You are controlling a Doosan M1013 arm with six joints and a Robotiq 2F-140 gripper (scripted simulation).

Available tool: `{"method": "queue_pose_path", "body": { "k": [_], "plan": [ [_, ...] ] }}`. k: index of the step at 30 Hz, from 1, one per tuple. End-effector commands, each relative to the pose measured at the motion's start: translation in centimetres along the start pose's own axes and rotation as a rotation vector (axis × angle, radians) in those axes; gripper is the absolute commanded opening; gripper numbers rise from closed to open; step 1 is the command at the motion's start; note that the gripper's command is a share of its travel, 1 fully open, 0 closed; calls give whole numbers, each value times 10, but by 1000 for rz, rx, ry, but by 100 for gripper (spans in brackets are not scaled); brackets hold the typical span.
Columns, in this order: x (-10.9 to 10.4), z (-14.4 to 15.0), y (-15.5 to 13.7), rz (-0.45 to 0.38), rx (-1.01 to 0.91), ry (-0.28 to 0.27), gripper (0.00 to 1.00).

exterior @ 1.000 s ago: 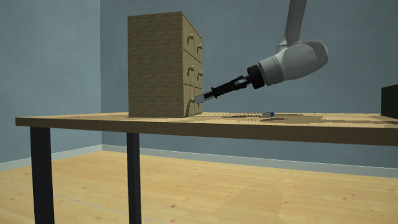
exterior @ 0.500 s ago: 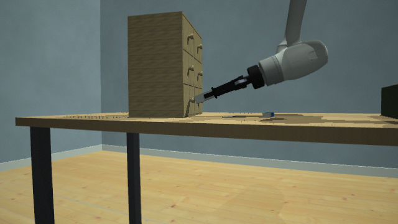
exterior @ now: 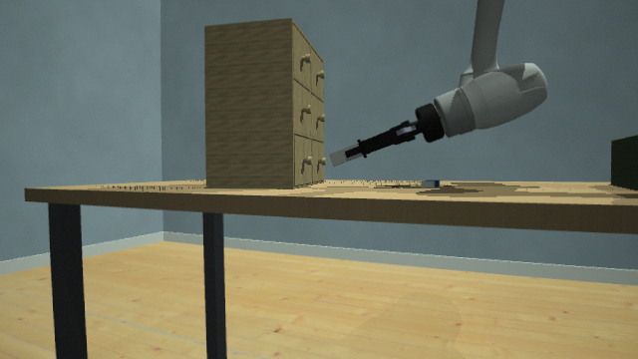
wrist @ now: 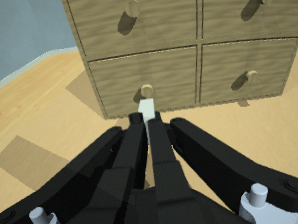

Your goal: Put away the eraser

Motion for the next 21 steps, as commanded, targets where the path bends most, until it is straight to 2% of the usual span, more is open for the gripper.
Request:
{"method": "queue_pose_path", "body": {
  "k": [1, 8, 14, 16, 21],
  "plan": [
    [-9, 0, -3, 1, 0, 0, 0],
    [-17, 1, 2, 1, 0, 0, 0],
    [-60, 4, 41, 1, 0, 0, 0],
    [-60, 4, 41, 1, 0, 0, 0],
    [-87, 6, 66, 1, 0, 0, 0]
  ]
}}
Point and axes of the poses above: the point where the finger pads meet when closed, its own x axis out along the fingers, its own z axis across the jaws, y = z × x, the point moved 6 cm from there along -x, back along the fingers, and after that the axes turned 5 degrees about -x, right-handed, at the moved point
